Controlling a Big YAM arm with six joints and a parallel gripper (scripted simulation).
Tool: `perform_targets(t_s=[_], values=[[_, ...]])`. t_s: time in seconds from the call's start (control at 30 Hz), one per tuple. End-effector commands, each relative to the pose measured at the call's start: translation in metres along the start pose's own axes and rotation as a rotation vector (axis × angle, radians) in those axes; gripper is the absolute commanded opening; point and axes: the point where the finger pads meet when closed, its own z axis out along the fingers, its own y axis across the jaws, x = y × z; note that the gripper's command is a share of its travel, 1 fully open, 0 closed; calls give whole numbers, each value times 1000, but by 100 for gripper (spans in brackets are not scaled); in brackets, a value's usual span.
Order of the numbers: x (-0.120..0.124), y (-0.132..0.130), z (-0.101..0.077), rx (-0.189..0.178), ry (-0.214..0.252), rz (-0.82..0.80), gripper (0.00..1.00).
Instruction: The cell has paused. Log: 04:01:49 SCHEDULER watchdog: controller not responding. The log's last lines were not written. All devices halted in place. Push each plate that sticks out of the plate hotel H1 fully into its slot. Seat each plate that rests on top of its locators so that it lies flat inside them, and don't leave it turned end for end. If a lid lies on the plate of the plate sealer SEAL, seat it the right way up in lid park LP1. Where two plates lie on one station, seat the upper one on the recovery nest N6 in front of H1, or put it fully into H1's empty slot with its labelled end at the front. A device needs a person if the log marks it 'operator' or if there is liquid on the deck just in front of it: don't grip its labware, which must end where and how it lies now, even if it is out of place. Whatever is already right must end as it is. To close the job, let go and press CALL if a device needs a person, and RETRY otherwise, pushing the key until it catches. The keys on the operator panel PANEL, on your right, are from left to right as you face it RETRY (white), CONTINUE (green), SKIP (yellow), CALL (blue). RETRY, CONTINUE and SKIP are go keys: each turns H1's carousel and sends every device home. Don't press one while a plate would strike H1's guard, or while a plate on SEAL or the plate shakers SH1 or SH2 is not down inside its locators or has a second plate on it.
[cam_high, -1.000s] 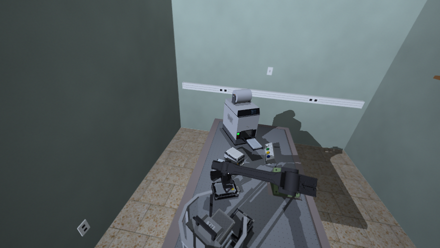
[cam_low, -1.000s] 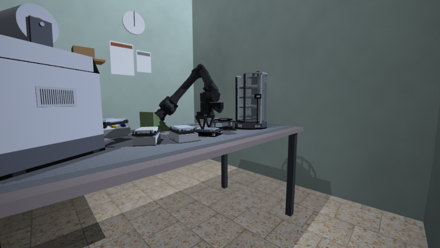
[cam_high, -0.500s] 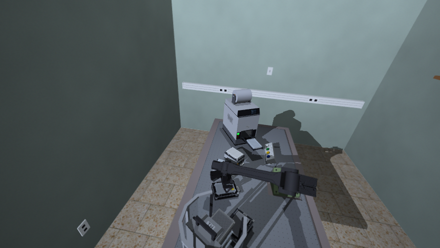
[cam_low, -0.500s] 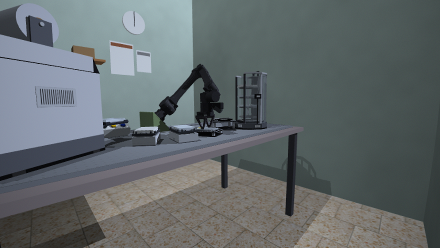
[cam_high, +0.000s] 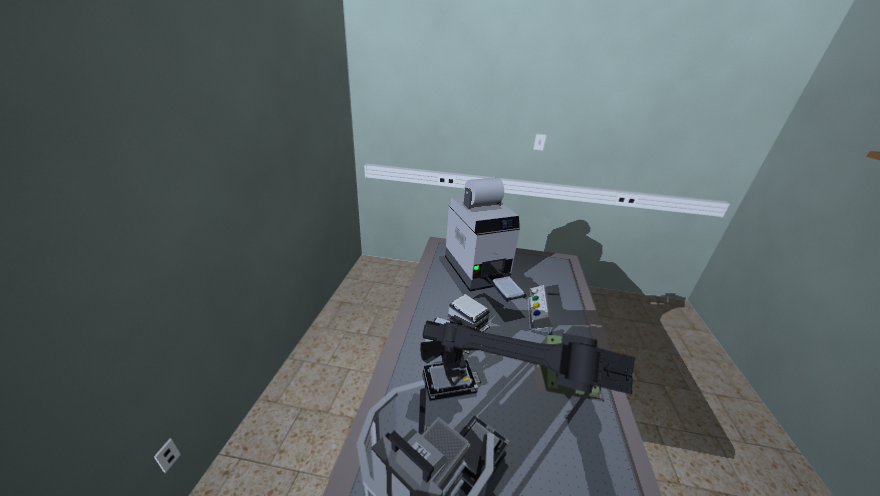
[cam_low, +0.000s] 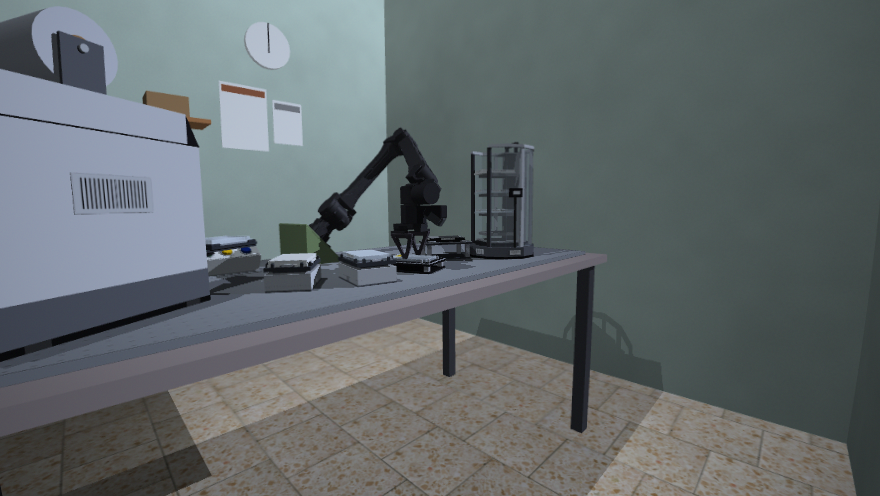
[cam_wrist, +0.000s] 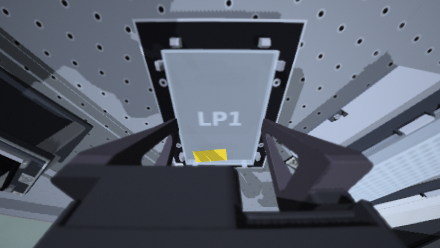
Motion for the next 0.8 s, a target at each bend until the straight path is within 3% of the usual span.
perform_targets(t_s=[0.0,0.77], values=[[-1,4,13,-11,22,1,82],[-6,4,10,-8,16,-5,82]])
